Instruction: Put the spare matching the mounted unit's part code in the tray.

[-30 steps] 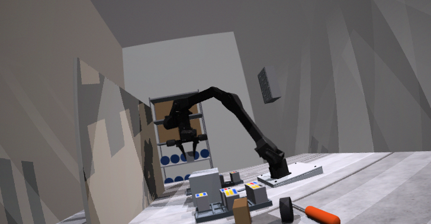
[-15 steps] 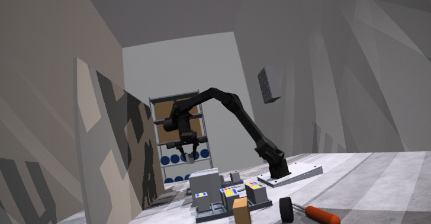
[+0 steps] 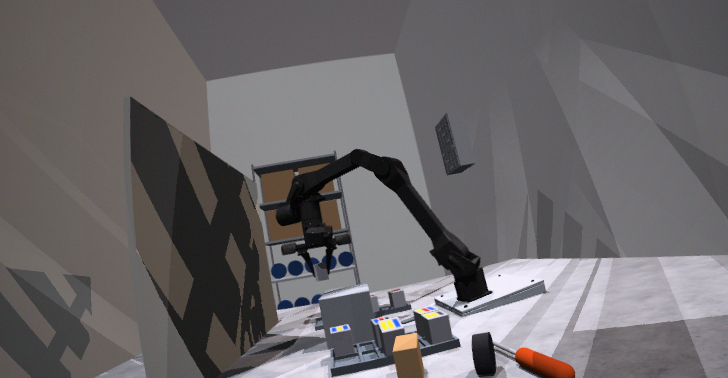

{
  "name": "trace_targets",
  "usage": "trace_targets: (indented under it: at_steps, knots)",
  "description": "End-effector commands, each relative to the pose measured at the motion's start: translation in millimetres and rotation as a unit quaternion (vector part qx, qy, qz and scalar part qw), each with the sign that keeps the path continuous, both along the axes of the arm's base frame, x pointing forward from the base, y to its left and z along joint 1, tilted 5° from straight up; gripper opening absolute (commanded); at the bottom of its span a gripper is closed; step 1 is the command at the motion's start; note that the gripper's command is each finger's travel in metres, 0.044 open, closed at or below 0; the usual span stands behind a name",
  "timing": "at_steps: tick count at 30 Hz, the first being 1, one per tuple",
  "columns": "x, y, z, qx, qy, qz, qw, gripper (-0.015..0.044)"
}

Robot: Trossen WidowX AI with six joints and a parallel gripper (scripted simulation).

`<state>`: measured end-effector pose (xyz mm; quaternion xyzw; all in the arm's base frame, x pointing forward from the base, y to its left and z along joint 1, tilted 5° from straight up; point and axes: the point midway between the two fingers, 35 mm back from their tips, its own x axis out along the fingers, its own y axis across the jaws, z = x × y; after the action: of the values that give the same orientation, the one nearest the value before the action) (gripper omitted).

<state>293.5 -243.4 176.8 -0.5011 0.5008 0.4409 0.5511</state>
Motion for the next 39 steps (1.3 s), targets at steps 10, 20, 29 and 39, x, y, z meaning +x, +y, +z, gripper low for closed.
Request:
trace_targets:
  at_steps: [10,20,29,39]
  knots:
    - [2.0,0.0,-10.5,0.003,0.000,-0.001,1.000,0.0000]
    - [3.1,-0.4,-17.3,0.003,0.000,-0.001,1.000,0.0000]
    - [4.0,-0.7,-23.4,0.003,0.000,-0.001,1.000,0.0000]
    - [4.9,-0.9,-30.2,0.003,0.000,-0.001,1.000,0.0000]
